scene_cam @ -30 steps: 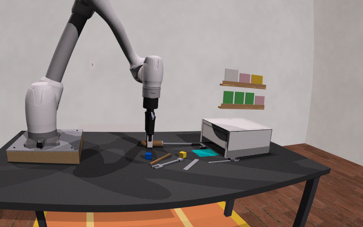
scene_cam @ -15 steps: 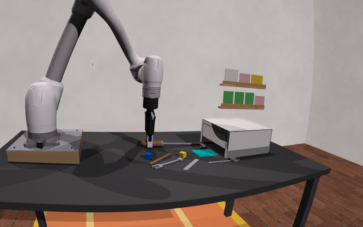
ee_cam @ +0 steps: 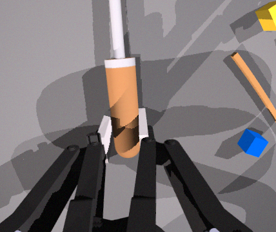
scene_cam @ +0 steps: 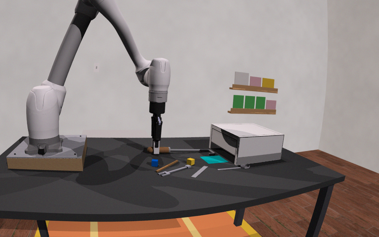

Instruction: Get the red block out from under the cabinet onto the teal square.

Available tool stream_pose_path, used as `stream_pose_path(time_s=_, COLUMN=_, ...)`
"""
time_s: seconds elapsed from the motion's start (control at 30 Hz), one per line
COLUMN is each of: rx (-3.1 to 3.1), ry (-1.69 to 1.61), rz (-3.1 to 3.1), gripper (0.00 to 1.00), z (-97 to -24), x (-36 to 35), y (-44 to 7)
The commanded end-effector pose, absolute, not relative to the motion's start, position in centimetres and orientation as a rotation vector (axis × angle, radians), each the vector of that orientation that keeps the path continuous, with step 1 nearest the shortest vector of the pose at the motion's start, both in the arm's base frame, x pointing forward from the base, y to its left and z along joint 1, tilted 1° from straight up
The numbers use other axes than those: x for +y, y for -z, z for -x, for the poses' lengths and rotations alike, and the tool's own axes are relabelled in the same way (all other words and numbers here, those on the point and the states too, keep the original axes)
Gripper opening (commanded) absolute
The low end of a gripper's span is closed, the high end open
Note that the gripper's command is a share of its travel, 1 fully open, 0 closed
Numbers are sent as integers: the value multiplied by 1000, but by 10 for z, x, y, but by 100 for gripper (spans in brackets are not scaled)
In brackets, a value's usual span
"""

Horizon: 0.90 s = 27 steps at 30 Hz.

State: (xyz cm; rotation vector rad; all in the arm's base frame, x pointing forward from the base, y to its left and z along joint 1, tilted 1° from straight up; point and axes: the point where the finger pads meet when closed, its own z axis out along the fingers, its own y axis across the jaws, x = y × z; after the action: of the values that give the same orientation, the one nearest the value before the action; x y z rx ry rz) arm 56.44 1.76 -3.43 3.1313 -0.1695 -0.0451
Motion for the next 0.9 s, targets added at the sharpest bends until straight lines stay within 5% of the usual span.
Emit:
stream_pose_path(time_s=0.0, rx=-172, ry=38, rz=-3127, gripper=0, z=-563, x=16, y=35)
stream_pose_path(time_s=0.87, rx=-172, ry=38, rz=-3127, gripper=0, z=-572, x=15, y=35)
